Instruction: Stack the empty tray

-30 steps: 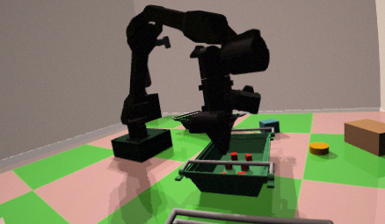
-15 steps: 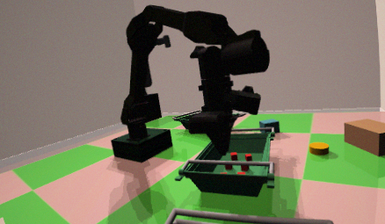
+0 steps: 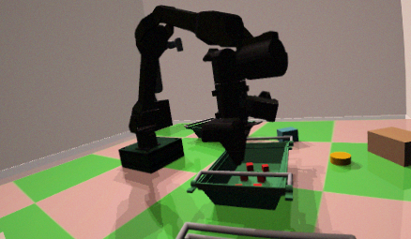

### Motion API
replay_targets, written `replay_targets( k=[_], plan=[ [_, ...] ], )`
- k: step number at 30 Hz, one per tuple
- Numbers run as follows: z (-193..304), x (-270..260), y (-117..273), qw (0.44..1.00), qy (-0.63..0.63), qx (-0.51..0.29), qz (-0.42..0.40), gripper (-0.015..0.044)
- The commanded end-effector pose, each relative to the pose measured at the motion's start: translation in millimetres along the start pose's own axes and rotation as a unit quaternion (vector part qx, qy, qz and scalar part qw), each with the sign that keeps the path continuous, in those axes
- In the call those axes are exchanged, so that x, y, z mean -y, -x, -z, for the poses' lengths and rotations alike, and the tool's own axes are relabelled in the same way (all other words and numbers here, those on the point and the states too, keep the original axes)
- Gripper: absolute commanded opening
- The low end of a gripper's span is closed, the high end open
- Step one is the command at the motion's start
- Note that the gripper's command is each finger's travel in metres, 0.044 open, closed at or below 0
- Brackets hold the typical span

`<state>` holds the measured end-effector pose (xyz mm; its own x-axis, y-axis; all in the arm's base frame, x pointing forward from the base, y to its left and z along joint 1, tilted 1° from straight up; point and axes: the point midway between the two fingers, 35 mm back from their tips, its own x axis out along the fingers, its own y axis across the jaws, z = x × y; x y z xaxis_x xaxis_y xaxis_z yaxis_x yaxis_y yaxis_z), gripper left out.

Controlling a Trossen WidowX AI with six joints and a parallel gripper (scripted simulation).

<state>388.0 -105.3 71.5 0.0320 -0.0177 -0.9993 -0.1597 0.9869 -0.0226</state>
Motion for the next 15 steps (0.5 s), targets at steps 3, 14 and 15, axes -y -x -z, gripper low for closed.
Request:
replay_targets(
  k=[3,14,15],
  plan=[
    [-2.3,0.9,39.1,1.000,0.000,0.001,0.001,0.0083],
    [-20.9,-80.1,41.5,1.000,0.001,-0.002,-0.003,0.0083],
    [-22.4,-93.4,38.9,1.000,0.001,-0.002,-0.004,0.0083]
  ],
)
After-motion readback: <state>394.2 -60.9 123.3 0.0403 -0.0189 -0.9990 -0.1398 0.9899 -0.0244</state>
